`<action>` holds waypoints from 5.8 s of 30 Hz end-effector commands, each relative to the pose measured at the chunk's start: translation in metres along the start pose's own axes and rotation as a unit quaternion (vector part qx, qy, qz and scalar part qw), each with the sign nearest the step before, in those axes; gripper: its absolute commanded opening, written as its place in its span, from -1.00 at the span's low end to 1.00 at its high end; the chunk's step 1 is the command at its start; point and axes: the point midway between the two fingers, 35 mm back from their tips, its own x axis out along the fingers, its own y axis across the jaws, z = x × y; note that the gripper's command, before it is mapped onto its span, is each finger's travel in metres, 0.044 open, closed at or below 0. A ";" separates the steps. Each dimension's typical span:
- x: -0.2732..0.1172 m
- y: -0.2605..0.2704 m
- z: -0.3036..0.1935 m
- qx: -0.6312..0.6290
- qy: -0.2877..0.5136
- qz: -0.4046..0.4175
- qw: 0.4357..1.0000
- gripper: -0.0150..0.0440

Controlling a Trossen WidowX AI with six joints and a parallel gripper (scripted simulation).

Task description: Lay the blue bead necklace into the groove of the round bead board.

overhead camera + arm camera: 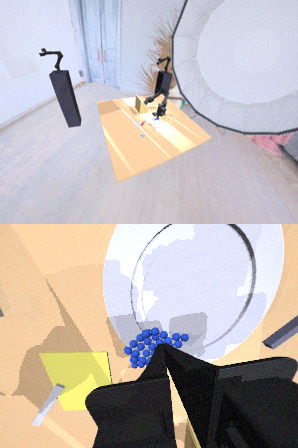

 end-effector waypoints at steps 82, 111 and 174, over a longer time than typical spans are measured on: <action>-0.004 -0.023 0.006 0.285 0.000 -0.002 0.959 0.38; -0.002 -0.034 -0.005 0.629 -0.003 0.000 0.778 -0.08; 0.028 -0.034 -0.007 0.630 -0.001 -0.003 0.777 -0.49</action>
